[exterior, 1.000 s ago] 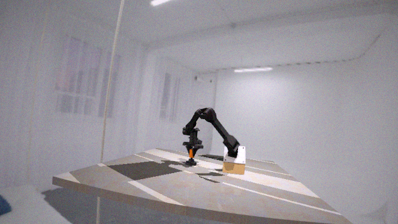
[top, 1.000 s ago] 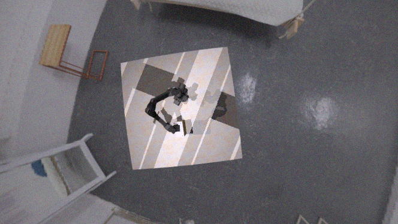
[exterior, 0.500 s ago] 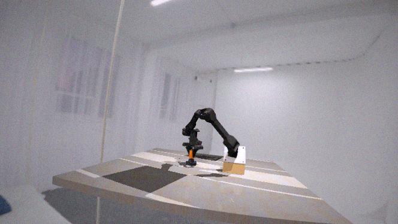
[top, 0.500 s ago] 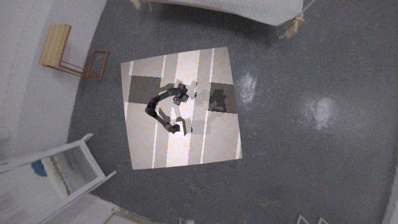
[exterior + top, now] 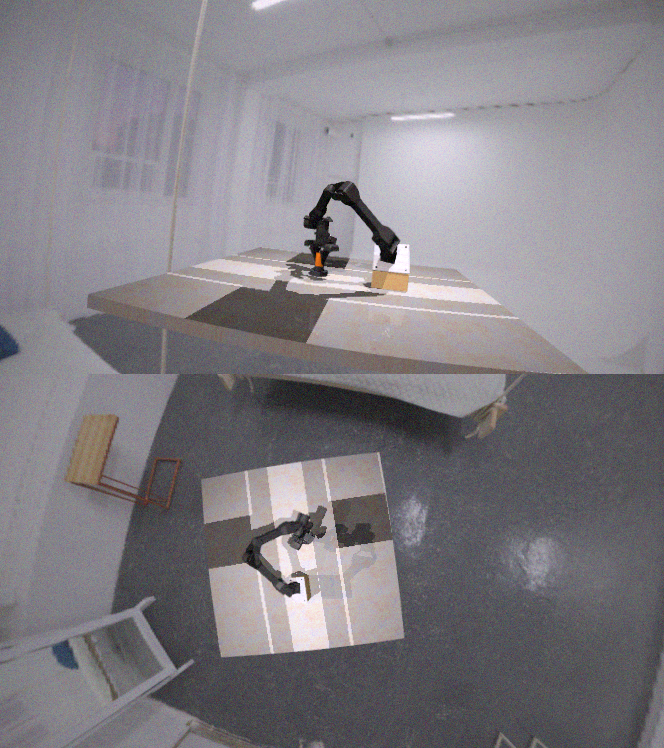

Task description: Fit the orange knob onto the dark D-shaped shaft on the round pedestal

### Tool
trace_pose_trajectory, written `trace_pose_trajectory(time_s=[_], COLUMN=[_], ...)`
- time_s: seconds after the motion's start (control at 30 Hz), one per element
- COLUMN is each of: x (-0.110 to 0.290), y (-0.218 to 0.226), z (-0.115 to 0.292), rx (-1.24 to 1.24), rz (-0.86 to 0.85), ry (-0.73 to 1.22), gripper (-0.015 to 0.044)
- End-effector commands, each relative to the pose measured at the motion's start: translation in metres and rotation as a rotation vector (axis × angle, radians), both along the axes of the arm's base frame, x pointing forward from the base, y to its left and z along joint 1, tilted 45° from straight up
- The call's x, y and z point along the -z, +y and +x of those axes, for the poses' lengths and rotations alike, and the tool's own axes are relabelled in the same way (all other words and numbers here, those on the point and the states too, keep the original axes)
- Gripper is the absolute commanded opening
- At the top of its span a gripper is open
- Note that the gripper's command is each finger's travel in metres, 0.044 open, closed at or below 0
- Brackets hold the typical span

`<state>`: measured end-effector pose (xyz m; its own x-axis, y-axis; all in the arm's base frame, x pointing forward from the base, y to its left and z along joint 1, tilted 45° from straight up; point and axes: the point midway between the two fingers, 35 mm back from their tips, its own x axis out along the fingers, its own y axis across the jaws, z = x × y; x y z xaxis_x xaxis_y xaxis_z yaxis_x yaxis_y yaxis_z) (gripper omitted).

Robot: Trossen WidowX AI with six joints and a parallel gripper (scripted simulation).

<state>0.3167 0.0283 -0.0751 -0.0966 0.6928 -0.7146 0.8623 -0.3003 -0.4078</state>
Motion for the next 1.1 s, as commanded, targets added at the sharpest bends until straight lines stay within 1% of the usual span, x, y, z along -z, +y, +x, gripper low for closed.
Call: trace_pose_trajectory(time_s=[0.0, 0.53, 0.77, 0.83, 0.93, 1.0, 1.07], x=[-0.001, -0.001, -0.003, -0.019, -0.059, -0.068, -0.068], y=[-0.001, -0.001, -0.003, -0.021, -0.059, -0.068, -0.068], z=[0.000, 0.000, 0.001, 0.006, 0.009, 0.009, 0.009], rx=[0.001, 0.001, 0.001, 0.002, 0.003, 0.002, 0.002], rz=[0.000, 0.000, -0.001, -0.004, -0.005, -0.004, -0.004], ry=[-0.001, -0.001, -0.001, -0.001, 0.001, 0.001, 0.001], gripper=[0.0026, 0.0440, 0.0440, 0.0440, 0.0440, 0.0440, 0.0440])
